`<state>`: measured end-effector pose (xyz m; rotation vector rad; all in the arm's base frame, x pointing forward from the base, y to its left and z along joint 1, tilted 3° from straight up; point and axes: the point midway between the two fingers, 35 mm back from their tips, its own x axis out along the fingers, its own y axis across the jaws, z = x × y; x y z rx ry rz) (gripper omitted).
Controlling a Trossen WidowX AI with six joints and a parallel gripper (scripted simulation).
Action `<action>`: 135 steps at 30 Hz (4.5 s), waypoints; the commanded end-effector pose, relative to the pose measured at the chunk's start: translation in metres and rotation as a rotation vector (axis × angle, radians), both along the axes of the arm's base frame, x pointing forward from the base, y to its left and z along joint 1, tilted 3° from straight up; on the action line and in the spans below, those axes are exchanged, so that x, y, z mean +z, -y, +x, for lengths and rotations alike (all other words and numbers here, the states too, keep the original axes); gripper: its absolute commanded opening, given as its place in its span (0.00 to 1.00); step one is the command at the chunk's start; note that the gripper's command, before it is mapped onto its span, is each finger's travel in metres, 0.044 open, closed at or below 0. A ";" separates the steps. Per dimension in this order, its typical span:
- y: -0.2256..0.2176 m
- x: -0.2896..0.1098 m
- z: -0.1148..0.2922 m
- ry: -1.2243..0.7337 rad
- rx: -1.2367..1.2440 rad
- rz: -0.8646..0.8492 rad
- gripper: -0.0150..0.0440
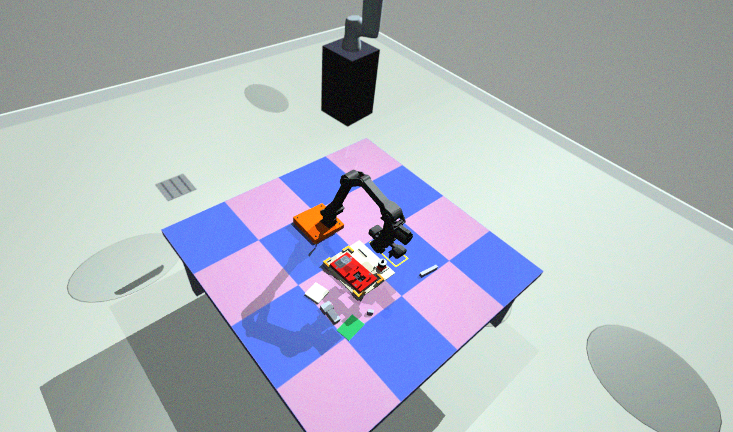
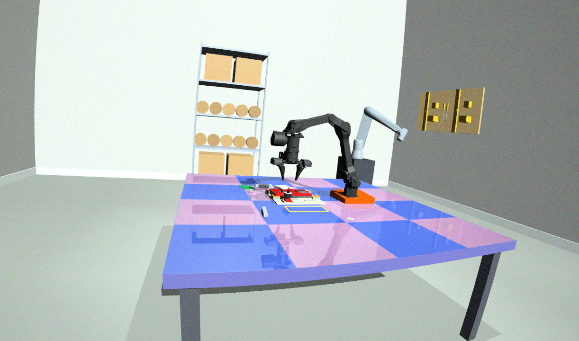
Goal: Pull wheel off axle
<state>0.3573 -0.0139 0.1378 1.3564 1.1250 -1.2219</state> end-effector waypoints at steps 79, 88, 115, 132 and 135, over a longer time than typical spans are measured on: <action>0.001 -0.055 0.002 -0.009 -0.001 0.001 0.25; 0.001 -0.052 0.002 -0.008 -0.001 0.002 0.25; 0.002 -0.043 0.002 -0.006 -0.002 0.002 0.25; 0.002 -0.037 0.001 -0.005 -0.003 0.002 0.25; 0.002 -0.036 0.001 -0.005 -0.003 0.003 0.25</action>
